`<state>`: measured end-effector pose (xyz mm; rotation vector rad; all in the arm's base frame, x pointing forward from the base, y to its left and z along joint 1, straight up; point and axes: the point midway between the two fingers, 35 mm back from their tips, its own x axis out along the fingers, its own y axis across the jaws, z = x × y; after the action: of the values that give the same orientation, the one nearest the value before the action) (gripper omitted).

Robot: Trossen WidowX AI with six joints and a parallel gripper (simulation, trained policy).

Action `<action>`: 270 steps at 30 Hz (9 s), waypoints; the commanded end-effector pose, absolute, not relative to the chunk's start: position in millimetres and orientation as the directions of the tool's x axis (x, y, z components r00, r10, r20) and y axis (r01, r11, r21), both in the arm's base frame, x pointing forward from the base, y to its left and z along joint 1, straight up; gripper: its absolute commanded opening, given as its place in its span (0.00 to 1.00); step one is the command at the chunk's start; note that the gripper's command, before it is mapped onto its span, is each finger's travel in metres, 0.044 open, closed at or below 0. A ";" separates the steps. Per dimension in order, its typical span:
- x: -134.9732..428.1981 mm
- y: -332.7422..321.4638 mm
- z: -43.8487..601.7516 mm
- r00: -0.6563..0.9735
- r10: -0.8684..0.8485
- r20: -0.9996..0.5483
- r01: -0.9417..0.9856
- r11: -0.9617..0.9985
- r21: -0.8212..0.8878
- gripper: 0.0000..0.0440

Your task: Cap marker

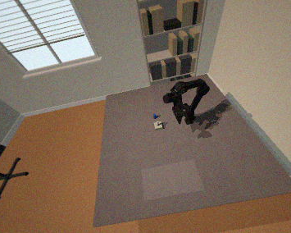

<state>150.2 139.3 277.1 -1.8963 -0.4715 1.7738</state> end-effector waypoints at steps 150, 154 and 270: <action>306.1 -125.3 70.6 -0.140 0.041 -0.989 -0.371 -0.929 0.014 0.13; 310.5 -124.3 82.4 -0.112 0.019 -0.994 -0.360 -0.933 0.023 0.10; 266.8 1.3 112.9 -0.110 0.080 -0.991 -0.046 -0.996 -0.075 1.00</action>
<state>264.9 0.3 106.2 -2.0046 -0.0222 2.3139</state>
